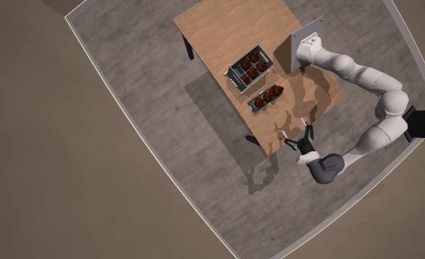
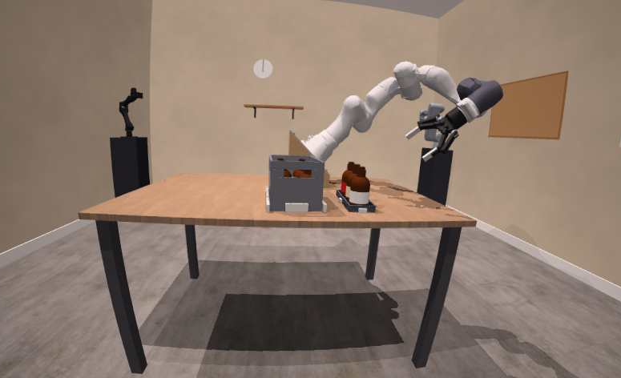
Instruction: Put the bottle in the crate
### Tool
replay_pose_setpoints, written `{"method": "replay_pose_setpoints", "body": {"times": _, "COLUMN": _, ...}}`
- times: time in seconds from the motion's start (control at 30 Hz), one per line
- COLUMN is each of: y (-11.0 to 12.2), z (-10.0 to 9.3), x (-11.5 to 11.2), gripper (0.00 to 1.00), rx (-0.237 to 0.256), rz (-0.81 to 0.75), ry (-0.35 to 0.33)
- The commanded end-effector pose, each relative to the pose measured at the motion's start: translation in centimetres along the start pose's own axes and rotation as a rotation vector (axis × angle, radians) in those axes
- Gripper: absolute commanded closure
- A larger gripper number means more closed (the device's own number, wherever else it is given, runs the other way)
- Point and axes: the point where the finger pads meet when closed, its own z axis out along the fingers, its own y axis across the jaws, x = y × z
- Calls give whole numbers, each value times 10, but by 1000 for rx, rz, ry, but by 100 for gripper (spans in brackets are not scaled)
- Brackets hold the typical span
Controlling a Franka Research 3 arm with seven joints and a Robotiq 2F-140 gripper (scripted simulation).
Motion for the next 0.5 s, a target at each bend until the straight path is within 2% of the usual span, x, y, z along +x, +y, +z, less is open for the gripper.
{"method": "replay_pose_setpoints", "body": {"times": 0.0, "y": -18, "z": -43, "x": 55, "gripper": 0, "rx": 127, "rz": -237, "ry": 75}}
{"method": "replay_pose_setpoints", "body": {"times": 0.07, "y": -20, "z": -56, "x": 83, "gripper": 0, "rx": 144, "rz": -280, "ry": 109}}
{"method": "replay_pose_setpoints", "body": {"times": 0.1, "y": -23, "z": -37, "x": 104, "gripper": 0, "rx": 147, "rz": -311, "ry": 57}}
{"method": "replay_pose_setpoints", "body": {"times": 0.13, "y": -22, "z": -20, "x": 113, "gripper": 0, "rx": 158, "rz": -323, "ry": 6}}
{"method": "replay_pose_setpoints", "body": {"times": 0.2, "y": -22, "z": -20, "x": 113, "gripper": 0, "rx": 158, "rz": -323, "ry": 6}}
{"method": "replay_pose_setpoints", "body": {"times": 0.23, "y": -19, "z": 5, "x": 151, "gripper": 0, "rx": 176, "rz": -319, "ry": -48}}
{"method": "replay_pose_setpoints", "body": {"times": 0.33, "y": -4, "z": 52, "x": 177, "gripper": 0, "rx": 225, "rz": -284, "ry": -158}}
{"method": "replay_pose_setpoints", "body": {"times": 0.47, "y": 27, "z": 122, "x": 218, "gripper": 0, "rx": 293, "rz": -212, "ry": -269}}
